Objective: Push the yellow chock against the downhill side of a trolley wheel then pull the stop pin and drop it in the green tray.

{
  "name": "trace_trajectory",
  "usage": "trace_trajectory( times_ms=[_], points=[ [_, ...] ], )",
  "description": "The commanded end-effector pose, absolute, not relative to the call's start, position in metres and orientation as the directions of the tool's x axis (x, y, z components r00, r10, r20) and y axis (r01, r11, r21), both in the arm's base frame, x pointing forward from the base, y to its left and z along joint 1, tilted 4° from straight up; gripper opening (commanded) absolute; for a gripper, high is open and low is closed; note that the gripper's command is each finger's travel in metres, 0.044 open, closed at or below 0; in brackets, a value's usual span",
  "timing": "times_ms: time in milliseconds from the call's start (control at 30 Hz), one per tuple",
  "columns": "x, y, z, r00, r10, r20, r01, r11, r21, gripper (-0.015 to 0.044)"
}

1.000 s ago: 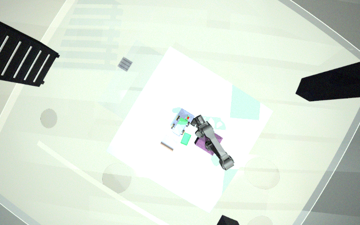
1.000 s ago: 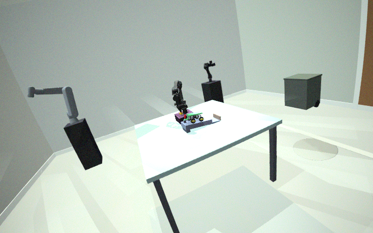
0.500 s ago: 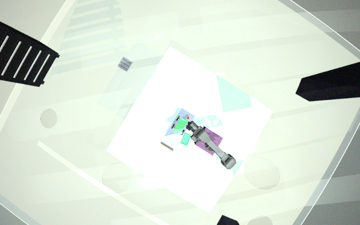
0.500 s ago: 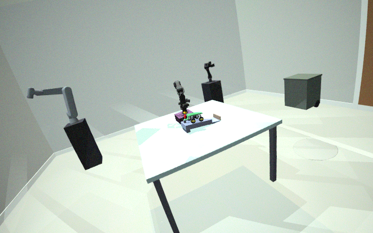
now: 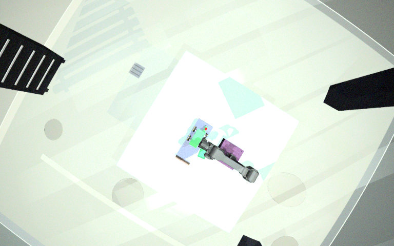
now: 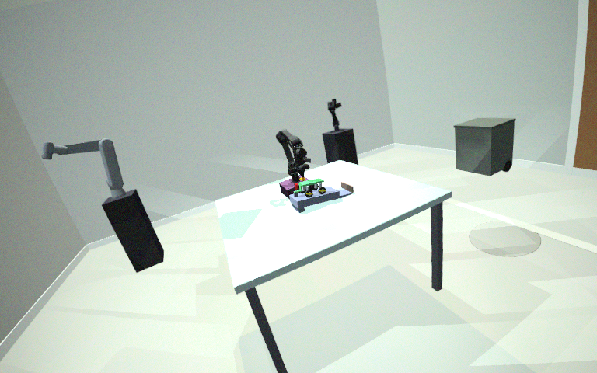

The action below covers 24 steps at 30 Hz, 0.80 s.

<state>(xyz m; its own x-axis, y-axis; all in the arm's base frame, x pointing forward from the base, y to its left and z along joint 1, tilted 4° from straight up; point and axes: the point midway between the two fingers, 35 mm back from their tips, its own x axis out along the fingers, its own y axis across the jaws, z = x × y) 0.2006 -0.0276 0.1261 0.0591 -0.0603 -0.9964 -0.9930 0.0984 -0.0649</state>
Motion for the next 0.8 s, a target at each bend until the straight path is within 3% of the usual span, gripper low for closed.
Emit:
trace_trajectory(
  times_ms=[0, 767],
  points=[
    [0.205, -0.017, 0.125, 0.061, -0.065, -0.996, -0.993, 0.101, -0.068, 0.0],
    [0.231, 0.064, 0.115, 0.063, -0.056, -0.996, -0.992, 0.102, -0.069, 0.0]
  ],
)
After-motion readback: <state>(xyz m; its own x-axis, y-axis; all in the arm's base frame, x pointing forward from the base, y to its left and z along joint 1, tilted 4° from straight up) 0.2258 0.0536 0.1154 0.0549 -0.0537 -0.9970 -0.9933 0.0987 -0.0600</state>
